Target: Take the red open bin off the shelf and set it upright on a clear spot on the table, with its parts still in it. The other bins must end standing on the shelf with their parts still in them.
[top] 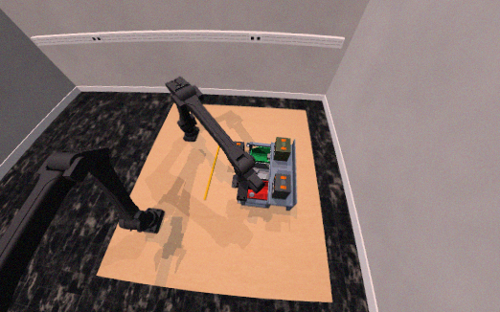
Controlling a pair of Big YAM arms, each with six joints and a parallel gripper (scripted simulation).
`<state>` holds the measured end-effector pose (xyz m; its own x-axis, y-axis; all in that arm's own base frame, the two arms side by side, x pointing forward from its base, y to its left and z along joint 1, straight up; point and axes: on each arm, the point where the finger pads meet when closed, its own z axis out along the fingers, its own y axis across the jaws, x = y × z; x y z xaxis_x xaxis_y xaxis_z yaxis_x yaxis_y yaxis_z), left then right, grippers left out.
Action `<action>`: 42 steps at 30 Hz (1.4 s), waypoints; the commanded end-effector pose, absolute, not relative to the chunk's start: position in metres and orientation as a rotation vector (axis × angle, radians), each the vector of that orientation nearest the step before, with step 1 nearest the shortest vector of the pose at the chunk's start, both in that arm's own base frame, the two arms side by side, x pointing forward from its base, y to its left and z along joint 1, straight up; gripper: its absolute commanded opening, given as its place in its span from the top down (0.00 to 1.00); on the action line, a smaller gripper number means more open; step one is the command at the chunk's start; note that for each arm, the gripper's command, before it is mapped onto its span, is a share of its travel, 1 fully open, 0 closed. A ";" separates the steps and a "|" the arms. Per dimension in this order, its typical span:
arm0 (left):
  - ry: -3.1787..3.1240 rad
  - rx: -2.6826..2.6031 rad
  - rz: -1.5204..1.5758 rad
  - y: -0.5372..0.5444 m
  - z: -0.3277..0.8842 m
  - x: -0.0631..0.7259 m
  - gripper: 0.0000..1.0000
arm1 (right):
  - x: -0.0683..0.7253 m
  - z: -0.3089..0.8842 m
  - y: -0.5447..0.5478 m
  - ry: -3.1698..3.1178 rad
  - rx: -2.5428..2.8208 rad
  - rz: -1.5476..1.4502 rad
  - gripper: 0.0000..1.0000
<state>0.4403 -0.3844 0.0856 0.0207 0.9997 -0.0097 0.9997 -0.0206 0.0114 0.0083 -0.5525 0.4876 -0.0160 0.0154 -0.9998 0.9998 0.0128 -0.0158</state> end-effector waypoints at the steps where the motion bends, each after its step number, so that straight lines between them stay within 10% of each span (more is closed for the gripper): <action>1: 2.195 2.232 0.000 -0.388 0.070 0.440 0.10 | 0.003 0.501 -0.545 1.212 1.205 -1.205 0.00; 42: 2.195 2.232 0.000 -0.387 0.048 0.439 0.10 | 0.003 0.501 -0.545 1.212 1.205 -1.205 0.00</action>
